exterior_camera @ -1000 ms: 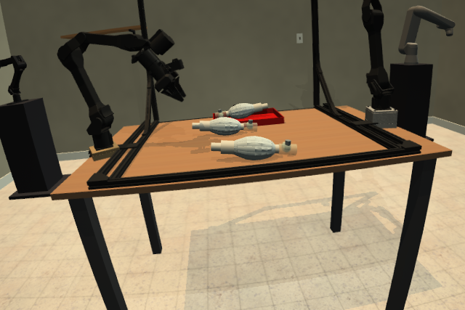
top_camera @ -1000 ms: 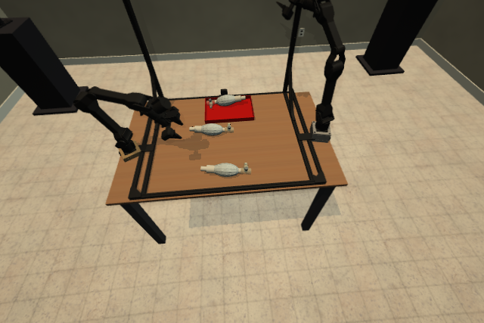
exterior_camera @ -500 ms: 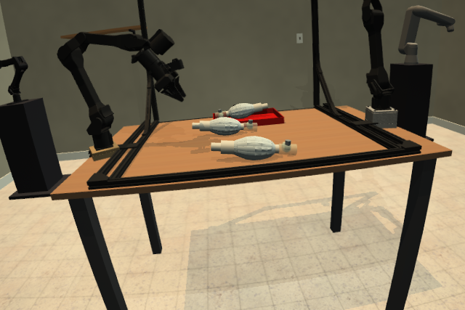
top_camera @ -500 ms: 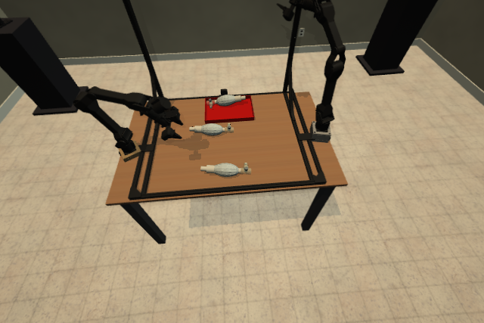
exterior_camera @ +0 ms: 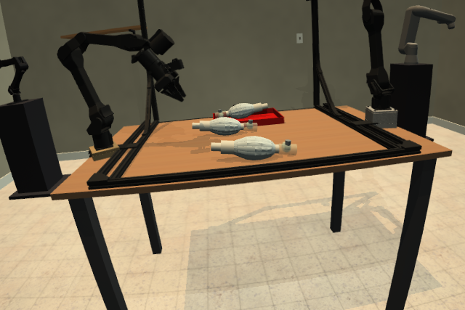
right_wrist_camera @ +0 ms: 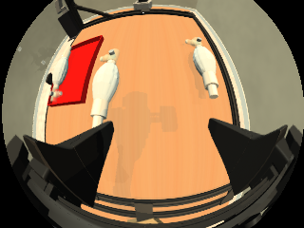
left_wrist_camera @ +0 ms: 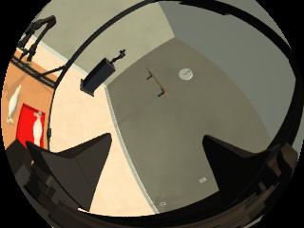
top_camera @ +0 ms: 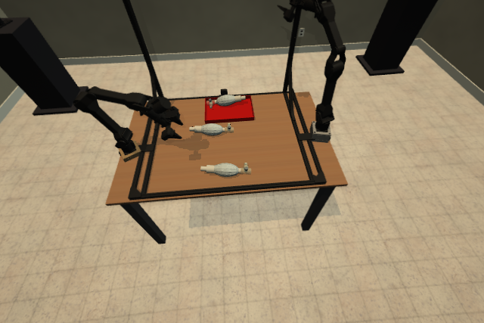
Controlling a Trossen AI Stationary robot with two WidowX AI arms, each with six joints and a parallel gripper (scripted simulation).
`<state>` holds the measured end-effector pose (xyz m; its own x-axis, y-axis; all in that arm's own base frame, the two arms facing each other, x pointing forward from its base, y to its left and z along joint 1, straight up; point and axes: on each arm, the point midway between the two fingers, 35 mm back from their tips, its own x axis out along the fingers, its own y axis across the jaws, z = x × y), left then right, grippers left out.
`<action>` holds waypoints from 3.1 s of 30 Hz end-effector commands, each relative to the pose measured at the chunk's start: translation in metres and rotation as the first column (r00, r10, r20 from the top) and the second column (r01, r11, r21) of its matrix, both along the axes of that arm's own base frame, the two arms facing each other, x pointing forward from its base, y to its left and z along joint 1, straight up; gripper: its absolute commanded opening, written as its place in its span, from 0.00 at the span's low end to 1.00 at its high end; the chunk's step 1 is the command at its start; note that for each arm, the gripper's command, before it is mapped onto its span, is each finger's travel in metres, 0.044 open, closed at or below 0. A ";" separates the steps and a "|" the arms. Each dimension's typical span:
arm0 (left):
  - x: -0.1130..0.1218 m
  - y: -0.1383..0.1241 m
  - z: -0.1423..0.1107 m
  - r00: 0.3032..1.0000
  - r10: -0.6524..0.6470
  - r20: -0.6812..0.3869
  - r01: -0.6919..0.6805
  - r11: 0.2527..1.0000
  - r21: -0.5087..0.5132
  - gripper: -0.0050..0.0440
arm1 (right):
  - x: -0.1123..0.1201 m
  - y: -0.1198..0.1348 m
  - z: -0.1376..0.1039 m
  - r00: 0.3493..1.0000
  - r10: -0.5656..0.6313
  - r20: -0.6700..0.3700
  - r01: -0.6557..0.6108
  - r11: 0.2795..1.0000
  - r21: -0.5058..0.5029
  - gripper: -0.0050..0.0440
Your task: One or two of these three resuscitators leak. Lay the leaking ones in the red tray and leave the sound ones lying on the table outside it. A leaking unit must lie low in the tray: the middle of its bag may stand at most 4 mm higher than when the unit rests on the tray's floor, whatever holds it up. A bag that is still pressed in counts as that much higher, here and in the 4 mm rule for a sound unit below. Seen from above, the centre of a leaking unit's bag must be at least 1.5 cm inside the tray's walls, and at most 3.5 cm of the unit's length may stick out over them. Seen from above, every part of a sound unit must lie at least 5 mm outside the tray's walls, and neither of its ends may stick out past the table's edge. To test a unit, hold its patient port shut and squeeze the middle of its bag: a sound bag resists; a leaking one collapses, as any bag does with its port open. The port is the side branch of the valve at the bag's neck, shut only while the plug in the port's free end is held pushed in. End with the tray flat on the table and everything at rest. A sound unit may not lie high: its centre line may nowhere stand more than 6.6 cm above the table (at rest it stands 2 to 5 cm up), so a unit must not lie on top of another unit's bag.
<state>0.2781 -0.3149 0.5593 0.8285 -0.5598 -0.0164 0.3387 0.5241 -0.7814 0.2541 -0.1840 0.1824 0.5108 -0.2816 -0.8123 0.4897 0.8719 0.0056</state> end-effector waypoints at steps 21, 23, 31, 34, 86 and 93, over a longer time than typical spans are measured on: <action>0.018 -0.019 -0.040 0.996 0.033 -0.080 -0.027 0.997 0.075 1.00 | 0.000 0.000 0.000 1.000 0.000 0.001 0.000 1.000 -0.001 1.00; 0.030 -0.030 -0.063 0.992 0.055 -0.113 -0.040 0.991 0.129 1.00 | 0.000 0.000 0.000 1.000 0.000 0.001 0.000 1.000 -0.001 1.00; 0.028 -0.024 -0.075 0.970 0.132 -0.202 -0.069 0.954 0.292 1.00 | 0.000 0.000 0.000 1.000 0.000 0.001 0.000 1.000 -0.001 1.00; 0.028 -0.024 -0.075 0.970 0.132 -0.202 -0.069 0.954 0.292 1.00 | 0.000 0.000 0.000 1.000 0.000 0.001 0.000 1.000 -0.001 1.00; 0.024 -0.022 -0.087 0.959 0.151 -0.241 -0.070 0.947 0.314 1.00 | 0.000 0.000 -0.001 1.000 0.003 -0.003 -0.003 1.000 0.002 1.00; 0.024 -0.027 -0.082 0.974 0.099 -0.203 -0.055 0.976 0.211 1.00 | 0.000 0.000 -0.001 1.000 0.001 -0.002 -0.001 1.000 0.002 1.00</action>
